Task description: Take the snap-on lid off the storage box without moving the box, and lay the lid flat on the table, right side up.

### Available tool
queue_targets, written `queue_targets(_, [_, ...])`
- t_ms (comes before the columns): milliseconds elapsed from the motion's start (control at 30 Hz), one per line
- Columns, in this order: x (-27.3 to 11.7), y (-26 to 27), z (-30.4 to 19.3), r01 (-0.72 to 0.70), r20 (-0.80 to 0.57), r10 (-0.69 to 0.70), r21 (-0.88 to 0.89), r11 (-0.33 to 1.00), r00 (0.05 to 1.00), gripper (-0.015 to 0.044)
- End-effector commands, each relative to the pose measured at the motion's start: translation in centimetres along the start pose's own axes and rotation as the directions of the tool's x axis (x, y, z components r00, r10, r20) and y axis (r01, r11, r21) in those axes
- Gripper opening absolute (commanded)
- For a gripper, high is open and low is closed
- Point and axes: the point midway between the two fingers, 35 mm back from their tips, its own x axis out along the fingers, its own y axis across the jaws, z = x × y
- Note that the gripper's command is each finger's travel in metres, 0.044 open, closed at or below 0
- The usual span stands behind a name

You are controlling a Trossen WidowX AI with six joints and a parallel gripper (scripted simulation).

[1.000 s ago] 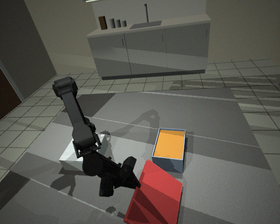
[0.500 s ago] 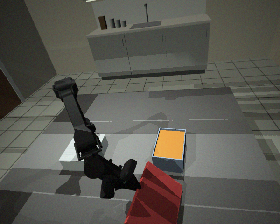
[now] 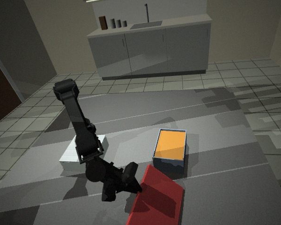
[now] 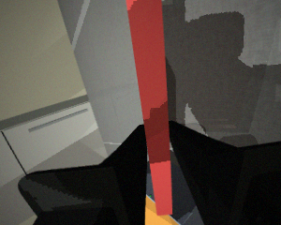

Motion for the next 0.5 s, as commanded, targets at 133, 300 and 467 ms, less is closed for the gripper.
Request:
queue_targets(133, [0.41,-0.38,-0.06,-0.009,-0.004,0.009,-0.008,1.0,1.0,0.0])
queue_targets(300, [0.67,-0.69,-0.06,-0.009,-0.004,0.009,-0.008,1.0,1.0,0.0])
queue_targets(467, [0.93,-1.0,-0.06,-0.009,-0.004,0.009,-0.008,1.0,1.0,0.0])
